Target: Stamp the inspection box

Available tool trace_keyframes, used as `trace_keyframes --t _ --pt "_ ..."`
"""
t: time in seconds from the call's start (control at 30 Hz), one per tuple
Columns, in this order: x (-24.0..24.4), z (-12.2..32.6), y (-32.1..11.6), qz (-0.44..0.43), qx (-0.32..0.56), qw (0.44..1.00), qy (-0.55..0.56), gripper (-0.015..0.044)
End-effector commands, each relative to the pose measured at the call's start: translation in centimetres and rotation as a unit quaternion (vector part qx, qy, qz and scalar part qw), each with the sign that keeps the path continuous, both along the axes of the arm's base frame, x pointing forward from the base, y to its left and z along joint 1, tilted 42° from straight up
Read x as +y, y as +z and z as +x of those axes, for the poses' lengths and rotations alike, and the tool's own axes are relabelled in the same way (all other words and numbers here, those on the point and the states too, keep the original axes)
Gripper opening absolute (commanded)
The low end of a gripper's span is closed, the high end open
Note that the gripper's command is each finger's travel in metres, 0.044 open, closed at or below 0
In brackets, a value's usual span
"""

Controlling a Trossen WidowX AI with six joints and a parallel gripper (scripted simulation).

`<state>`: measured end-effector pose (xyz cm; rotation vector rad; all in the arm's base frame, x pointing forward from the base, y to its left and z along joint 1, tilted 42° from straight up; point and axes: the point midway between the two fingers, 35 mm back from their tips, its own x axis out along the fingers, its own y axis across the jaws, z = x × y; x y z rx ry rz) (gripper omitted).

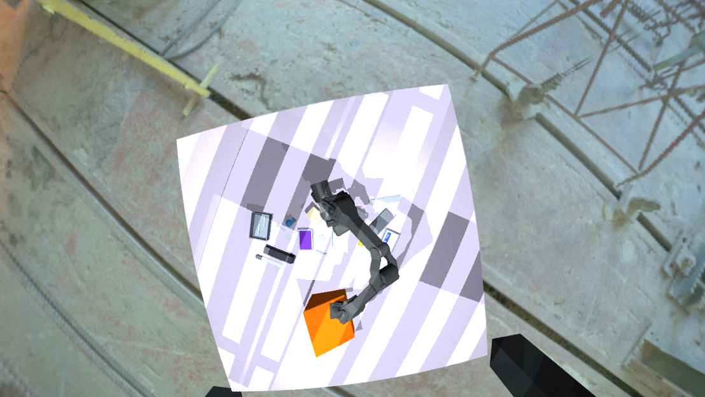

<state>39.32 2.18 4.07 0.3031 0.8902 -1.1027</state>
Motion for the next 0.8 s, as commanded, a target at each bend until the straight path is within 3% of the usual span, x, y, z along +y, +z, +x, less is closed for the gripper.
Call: trace_keyframes --t 0.0,0.77 --pt "-0.5 0.0 -0.8 -0.004 0.005 1.000 0.002 0.0218" --pt "-3.0 0.5 -3.5 -0.005 0.004 1.000 0.002 0.0218"
